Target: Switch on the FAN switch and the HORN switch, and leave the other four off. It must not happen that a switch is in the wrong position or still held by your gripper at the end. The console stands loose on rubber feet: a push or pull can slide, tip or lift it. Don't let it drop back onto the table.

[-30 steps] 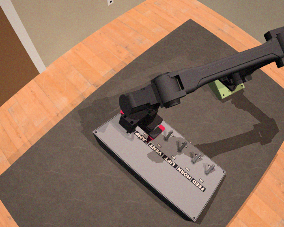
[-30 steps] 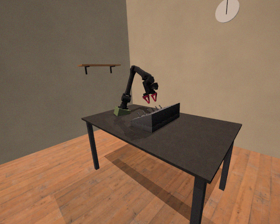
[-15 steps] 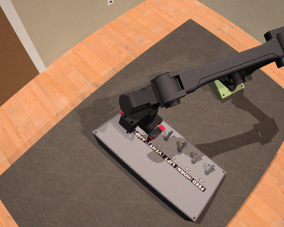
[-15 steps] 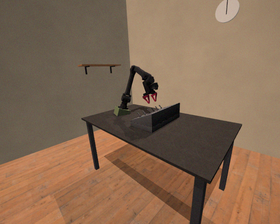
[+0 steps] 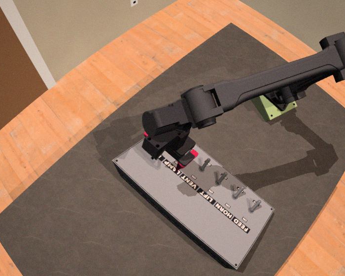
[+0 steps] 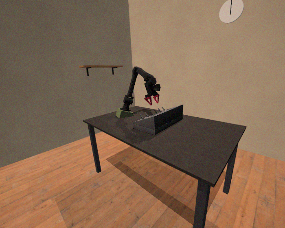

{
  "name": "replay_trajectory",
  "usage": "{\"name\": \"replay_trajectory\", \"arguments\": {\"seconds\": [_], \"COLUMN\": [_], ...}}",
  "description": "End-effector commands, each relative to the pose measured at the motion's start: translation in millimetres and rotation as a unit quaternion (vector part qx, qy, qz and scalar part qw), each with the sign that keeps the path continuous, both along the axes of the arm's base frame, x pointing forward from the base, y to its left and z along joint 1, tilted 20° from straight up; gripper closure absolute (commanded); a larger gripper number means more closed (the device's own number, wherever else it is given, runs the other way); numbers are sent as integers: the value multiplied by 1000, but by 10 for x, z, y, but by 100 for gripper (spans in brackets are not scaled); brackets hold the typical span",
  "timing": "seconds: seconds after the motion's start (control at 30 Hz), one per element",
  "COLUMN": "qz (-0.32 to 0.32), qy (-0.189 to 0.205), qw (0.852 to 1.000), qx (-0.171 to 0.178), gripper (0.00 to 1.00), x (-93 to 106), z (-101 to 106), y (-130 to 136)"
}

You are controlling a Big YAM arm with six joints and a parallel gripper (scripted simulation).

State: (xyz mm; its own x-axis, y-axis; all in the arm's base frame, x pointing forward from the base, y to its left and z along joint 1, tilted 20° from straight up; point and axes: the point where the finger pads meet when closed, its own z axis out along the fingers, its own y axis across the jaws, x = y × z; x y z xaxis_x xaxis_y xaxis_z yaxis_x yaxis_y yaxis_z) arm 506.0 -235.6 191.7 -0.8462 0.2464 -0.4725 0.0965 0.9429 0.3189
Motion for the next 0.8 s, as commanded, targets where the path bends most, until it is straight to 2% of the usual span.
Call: {"name": "replay_trajectory", "arguments": {"seconds": [0.0, 0.57, 0.77], "qz": [-4, -4, 7], "qy": [-22, -20, -23], "qw": [1000, 1000, 1000], "qx": [-15, -16, -19], "gripper": [0, 0, 0], "x": [102, 39, 94], "z": [229, 61, 79], "y": [-260, -747, -700]}}
